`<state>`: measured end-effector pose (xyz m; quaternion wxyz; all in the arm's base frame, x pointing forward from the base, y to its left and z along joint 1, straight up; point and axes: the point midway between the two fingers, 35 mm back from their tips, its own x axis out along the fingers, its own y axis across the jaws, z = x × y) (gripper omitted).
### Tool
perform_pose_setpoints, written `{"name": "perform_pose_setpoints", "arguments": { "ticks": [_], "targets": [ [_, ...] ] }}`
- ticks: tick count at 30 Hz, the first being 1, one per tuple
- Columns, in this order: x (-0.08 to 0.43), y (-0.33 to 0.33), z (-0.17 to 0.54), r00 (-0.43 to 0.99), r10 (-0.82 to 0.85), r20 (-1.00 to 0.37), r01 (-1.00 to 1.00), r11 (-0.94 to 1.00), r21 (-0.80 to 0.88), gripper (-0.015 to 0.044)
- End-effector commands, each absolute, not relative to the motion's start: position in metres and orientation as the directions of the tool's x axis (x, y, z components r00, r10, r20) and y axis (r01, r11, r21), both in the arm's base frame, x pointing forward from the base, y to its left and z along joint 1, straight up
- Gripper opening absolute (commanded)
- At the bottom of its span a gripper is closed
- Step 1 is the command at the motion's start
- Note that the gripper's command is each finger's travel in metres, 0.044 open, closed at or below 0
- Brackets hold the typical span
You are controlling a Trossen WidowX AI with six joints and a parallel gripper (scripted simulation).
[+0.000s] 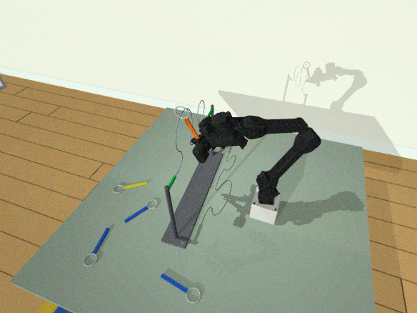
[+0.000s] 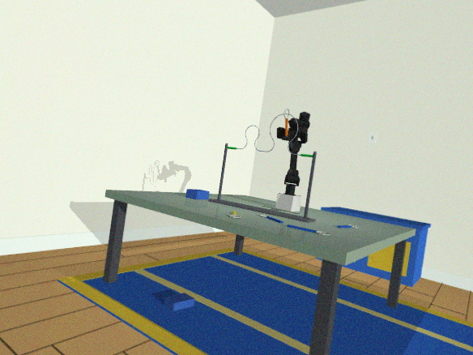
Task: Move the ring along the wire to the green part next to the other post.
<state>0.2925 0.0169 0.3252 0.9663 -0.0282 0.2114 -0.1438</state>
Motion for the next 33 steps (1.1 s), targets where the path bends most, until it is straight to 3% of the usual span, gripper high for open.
{"name": "perform_pose_setpoints", "arguments": {
  "ticks": [1,33],
  "targets": [
    [0.293,0.015,0.324,0.864,-0.315,-0.392,0.266,0.948,-0.176,-0.015],
    [0.29,0.001,0.328,0.842,-0.456,-0.288,0.249,0.803,-0.541,-0.015]
  ]
}}
